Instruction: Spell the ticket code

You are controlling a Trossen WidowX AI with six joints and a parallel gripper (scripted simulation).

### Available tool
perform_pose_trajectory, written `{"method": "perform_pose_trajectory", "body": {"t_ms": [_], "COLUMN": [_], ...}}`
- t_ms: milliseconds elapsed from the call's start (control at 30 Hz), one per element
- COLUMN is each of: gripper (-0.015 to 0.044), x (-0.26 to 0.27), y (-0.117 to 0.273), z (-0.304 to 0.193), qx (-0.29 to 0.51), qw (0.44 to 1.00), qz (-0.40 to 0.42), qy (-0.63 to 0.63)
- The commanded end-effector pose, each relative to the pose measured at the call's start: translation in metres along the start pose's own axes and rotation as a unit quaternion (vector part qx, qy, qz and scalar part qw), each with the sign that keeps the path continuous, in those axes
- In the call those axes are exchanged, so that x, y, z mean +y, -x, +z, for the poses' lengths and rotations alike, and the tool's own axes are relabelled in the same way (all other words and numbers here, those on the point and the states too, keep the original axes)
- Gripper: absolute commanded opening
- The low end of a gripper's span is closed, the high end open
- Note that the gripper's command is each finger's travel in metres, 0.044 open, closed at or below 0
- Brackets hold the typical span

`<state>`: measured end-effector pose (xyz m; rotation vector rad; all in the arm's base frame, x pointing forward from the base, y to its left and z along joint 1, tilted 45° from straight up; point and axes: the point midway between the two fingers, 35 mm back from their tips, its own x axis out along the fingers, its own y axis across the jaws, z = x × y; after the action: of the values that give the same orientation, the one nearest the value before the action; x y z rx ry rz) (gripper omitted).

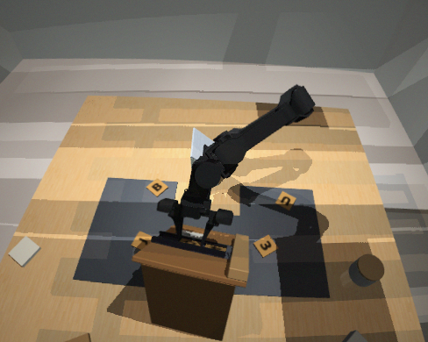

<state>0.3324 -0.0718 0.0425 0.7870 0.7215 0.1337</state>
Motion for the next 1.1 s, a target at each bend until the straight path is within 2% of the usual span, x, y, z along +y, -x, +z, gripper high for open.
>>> {"method": "perform_pose_trajectory", "body": {"t_ms": [0,100,133,1067], "gripper": [0.0210,0.0289,0.0295,0.0295], "x": [0.000,0.000,0.000,-0.003], "y": [0.000,0.004,0.006,0.025], "z": [0.000,0.000,0.000,-0.001], "qx": [0.000,-0.001,-0.001,-0.001], "qw": [1.000,1.000,1.000,1.000], "qz": [0.000,-0.002,-0.002,-0.002], "qy": [0.000,-0.001,-0.001,-0.001]}}
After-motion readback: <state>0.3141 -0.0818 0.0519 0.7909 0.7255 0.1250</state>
